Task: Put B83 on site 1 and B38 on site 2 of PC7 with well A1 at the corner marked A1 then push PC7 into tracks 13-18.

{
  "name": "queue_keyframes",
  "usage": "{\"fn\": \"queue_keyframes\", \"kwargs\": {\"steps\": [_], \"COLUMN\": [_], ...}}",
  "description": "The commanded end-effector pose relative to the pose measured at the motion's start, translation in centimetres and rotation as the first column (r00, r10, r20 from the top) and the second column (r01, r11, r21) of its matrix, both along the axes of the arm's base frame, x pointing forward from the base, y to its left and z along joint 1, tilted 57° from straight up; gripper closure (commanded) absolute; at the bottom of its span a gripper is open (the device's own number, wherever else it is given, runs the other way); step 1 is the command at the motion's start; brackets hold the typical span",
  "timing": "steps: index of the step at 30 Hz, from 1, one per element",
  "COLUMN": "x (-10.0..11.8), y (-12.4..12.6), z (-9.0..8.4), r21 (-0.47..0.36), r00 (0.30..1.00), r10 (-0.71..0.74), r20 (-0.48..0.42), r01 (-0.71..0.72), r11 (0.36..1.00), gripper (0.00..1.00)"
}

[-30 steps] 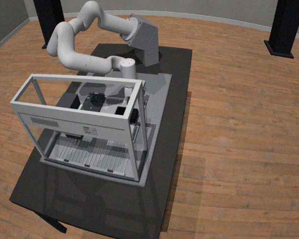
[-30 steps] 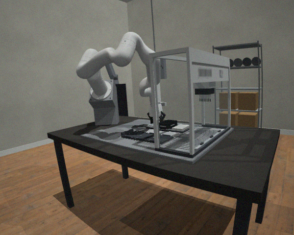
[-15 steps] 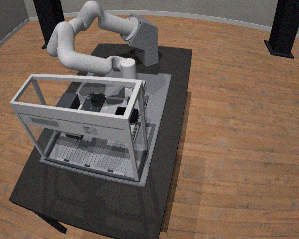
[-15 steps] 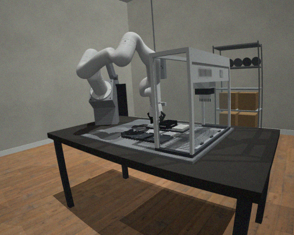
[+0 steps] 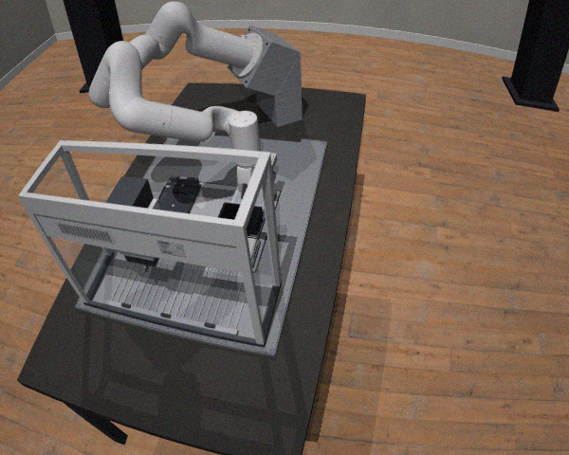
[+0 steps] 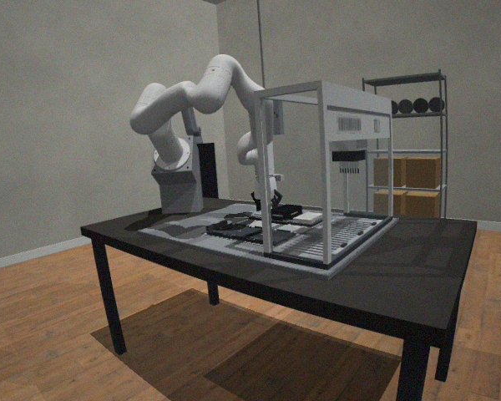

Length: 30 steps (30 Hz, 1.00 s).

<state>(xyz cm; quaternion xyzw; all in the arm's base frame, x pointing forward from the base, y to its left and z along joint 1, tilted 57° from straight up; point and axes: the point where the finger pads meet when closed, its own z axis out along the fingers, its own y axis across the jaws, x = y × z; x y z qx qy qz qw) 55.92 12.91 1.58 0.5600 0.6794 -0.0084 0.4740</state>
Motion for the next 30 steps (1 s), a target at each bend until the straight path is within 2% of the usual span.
{"fn": "queue_keyframes", "kwargs": {"steps": [1, 30], "x": [0.0, -0.5], "y": [0.06, 0.5], "z": [0.03, 0.47], "r21": [0.0, 0.0], "r00": [1.0, 1.0], "r10": [0.001, 0.001], "r20": [0.0, 0.0], "r01": [-0.001, -0.001], "r11": [1.0, 1.0], "gripper": [1.0, 1.0]}}
